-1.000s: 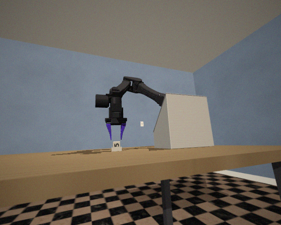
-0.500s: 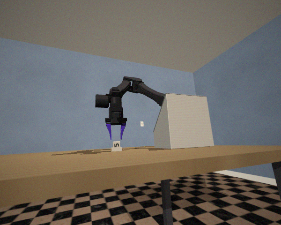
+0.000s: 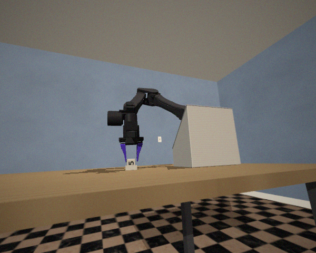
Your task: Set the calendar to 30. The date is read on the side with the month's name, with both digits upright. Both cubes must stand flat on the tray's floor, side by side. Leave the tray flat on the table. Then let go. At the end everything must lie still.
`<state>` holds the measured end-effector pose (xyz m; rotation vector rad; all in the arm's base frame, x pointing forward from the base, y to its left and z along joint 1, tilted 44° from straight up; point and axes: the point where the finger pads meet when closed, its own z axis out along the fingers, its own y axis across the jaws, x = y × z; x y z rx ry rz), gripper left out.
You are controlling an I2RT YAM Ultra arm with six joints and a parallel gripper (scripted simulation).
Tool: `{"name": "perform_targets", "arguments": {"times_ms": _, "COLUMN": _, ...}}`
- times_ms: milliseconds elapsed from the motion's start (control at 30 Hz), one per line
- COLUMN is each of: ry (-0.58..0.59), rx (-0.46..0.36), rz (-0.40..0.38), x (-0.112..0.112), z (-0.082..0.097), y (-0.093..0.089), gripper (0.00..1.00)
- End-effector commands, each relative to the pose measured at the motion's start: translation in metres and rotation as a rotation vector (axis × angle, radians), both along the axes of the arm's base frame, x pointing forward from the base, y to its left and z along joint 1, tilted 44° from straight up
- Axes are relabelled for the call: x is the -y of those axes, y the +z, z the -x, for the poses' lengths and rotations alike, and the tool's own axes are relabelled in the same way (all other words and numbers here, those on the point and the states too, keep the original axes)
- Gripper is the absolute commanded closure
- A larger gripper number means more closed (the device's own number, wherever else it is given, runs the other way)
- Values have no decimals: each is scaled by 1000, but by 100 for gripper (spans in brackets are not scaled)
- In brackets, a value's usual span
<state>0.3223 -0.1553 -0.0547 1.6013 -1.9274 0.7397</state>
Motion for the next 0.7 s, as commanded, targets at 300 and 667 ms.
{"name": "perform_targets", "arguments": {"times_ms": 300, "ry": 18, "rx": 18, "rz": 1, "x": 5, "z": -7, "y": -6, "gripper": 53}}
{"name": "perform_targets", "arguments": {"times_ms": 667, "ry": 18, "rx": 18, "rz": 1, "x": 6, "z": -7, "y": -6, "gripper": 53}}
